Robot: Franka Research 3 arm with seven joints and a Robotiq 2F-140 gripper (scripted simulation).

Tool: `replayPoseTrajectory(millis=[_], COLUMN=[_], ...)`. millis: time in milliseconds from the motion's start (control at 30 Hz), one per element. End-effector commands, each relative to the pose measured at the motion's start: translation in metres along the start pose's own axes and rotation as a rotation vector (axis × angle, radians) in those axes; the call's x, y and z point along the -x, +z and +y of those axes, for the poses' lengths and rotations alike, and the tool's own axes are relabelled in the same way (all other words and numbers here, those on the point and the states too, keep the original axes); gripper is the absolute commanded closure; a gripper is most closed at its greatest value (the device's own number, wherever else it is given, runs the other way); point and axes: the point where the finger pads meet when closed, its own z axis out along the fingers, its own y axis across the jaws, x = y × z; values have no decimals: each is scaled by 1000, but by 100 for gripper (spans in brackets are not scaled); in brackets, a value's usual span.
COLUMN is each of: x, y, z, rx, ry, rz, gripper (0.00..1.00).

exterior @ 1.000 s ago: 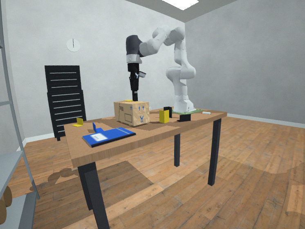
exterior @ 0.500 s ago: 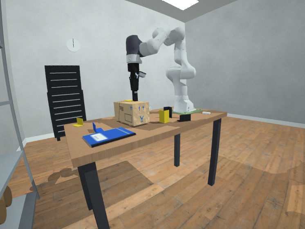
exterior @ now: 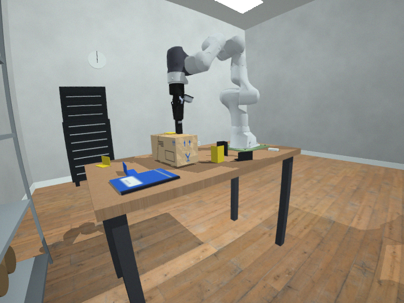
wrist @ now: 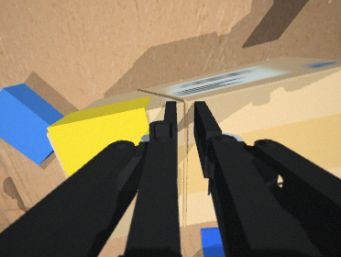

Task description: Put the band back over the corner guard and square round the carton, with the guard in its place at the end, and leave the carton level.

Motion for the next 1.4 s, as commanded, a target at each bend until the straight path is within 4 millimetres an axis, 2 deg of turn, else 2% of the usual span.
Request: replayPoseTrajectory(millis=[0,200,233,1367], x=[1,1,1,1], y=[1,1,1,1], z=[1,1,1,1], rx=[1,1,1,1], ry=[-4,-4,-4,-4], rz=[-2,-2,-2,-2], gripper=[82,82,90,90])
